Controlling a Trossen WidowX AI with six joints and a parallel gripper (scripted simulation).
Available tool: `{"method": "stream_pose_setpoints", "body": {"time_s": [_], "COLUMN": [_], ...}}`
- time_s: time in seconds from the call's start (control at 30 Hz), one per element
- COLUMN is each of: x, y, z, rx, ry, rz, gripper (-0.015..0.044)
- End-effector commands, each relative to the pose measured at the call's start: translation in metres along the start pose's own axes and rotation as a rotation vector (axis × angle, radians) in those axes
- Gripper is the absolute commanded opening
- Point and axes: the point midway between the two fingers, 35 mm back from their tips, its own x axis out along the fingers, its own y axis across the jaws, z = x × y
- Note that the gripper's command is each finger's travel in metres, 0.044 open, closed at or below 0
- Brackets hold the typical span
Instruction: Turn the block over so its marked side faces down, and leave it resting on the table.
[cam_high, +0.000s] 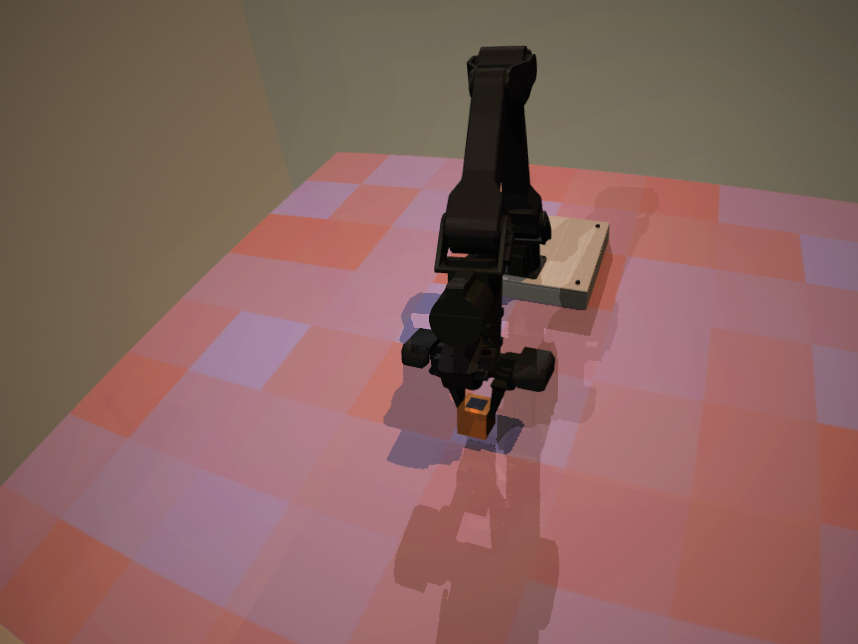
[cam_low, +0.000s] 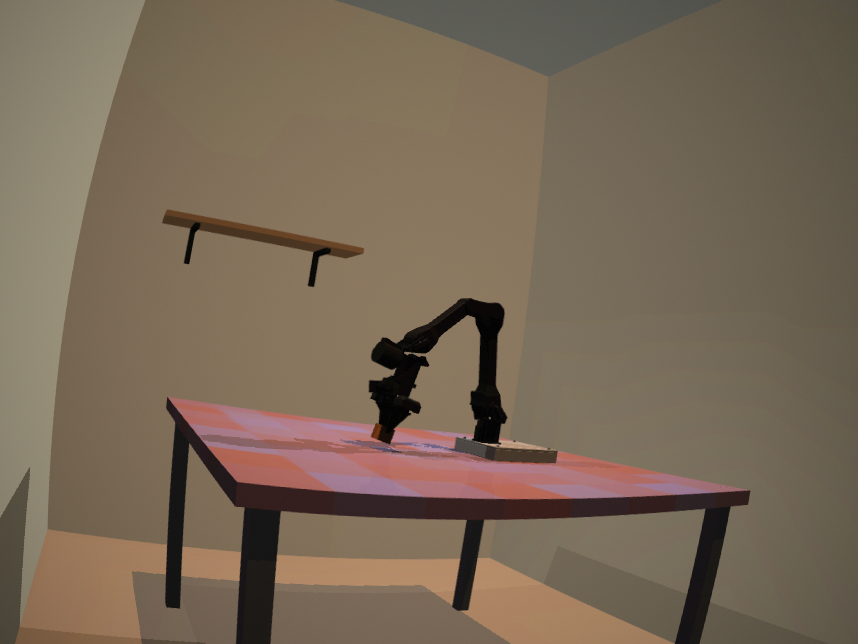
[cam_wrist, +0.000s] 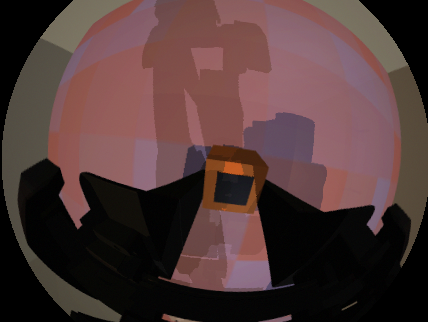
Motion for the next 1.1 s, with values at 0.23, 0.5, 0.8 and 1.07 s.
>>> {"method": "stream_pose_setpoints", "body": {"time_s": [0.23, 0.5, 0.8, 1.07], "x": [-0.002, -0.003, 0.014, 0.028], "y": [-0.001, -0.001, 0.0, 0.001], "z": [-0.003, -0.006, -0.001, 0.0], "rx": [0.006, 0.006, 0.002, -0.001], "ry": [-0.188, -0.26, -0.354, -0.47], "rz": [-0.004, -0.003, -0.004, -0.005], "gripper": [0.0, 0.0, 0.0, 0.0]}}
